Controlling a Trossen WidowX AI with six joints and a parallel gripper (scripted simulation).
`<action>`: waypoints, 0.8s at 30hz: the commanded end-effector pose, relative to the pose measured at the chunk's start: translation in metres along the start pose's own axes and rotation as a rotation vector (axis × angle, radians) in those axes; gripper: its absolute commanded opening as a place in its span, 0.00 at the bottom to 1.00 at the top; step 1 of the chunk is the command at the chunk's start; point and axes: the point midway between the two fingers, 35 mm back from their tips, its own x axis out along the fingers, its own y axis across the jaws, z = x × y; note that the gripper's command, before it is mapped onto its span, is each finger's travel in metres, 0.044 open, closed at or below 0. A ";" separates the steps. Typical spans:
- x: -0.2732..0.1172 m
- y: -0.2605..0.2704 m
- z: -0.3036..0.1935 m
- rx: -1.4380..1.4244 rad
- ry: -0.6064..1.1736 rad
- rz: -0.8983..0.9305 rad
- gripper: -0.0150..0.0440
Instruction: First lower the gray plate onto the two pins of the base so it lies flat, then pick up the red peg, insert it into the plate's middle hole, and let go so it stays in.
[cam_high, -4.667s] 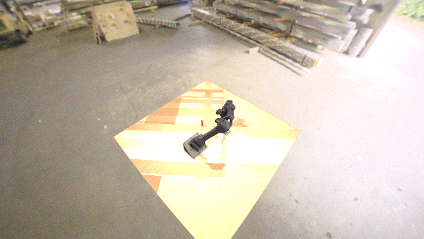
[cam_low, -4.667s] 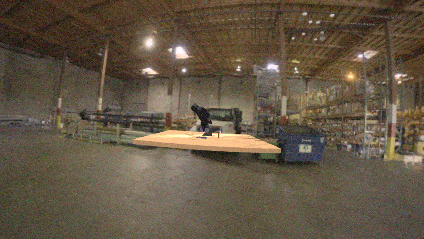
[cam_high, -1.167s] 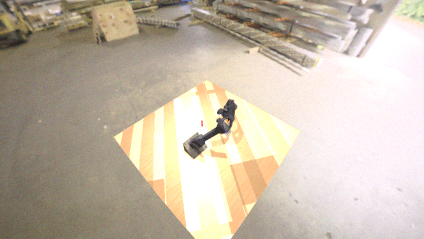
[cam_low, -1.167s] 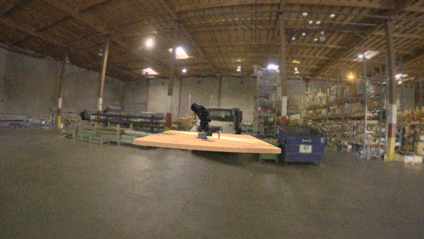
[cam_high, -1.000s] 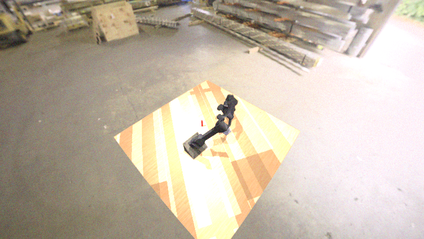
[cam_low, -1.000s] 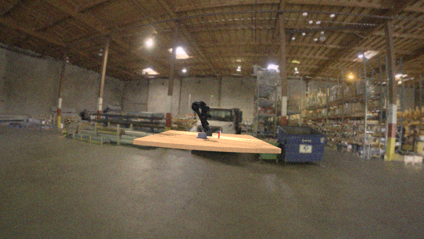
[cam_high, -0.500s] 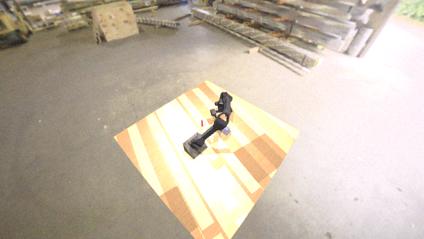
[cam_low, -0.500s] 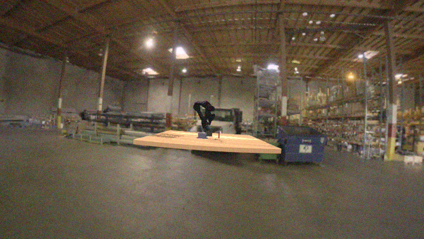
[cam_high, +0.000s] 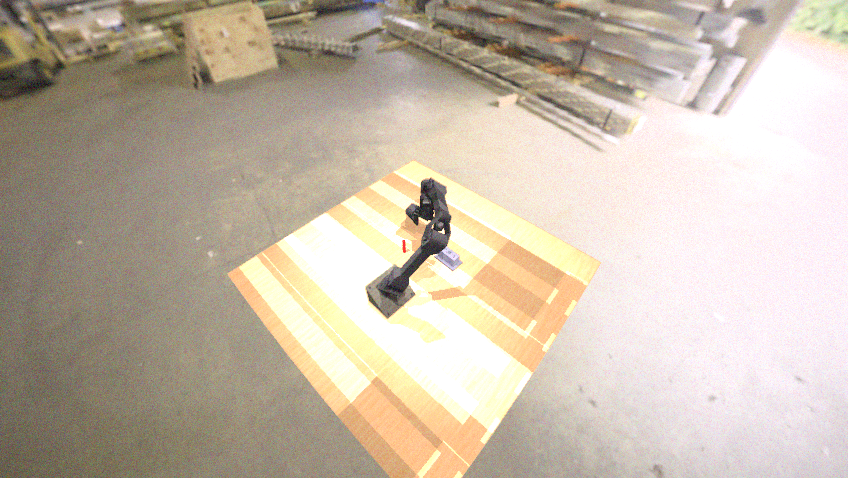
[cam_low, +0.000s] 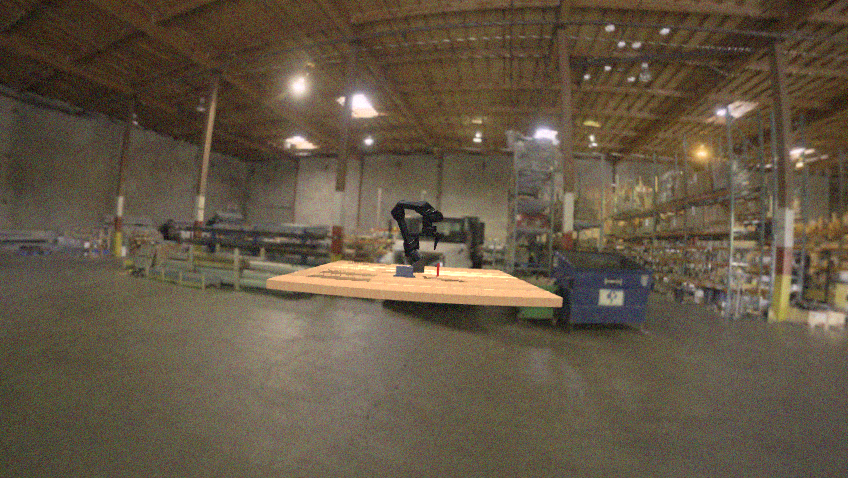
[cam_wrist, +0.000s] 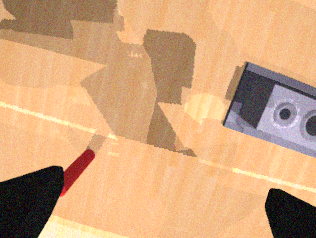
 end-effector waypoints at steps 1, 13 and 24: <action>0.010 0.055 -0.036 0.682 0.029 -0.022 1.00; 0.014 0.090 -0.060 1.232 0.018 -0.046 1.00; 0.014 0.088 -0.058 1.232 0.018 -0.046 1.00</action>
